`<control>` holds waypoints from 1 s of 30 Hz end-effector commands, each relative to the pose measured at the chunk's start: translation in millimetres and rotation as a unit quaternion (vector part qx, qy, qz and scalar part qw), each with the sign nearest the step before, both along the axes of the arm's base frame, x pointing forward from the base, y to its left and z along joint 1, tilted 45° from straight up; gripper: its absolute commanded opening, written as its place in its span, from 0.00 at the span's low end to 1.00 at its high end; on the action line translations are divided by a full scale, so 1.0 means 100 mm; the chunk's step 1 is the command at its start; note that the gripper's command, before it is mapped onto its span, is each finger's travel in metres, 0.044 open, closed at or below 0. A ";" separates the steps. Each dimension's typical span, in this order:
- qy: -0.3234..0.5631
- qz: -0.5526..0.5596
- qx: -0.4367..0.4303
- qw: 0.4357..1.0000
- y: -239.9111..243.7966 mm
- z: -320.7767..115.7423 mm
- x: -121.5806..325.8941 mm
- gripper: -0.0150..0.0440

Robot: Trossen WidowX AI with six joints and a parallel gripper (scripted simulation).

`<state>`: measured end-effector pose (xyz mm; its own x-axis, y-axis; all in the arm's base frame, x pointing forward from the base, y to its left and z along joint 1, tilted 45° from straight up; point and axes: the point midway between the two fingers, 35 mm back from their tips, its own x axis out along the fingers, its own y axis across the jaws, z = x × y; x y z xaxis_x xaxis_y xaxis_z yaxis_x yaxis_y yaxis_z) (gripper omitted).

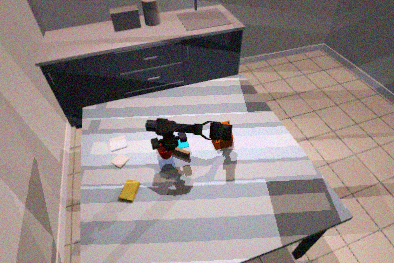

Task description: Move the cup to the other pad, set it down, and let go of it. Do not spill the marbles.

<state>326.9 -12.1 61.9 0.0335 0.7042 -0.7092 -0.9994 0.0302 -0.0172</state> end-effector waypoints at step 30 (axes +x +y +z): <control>0.000 0.001 -0.004 1.000 -0.28 -0.28 -0.36 0.25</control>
<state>298.4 -33.1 40.2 0.0319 0.7030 -0.7105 -0.9994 0.0290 -0.0161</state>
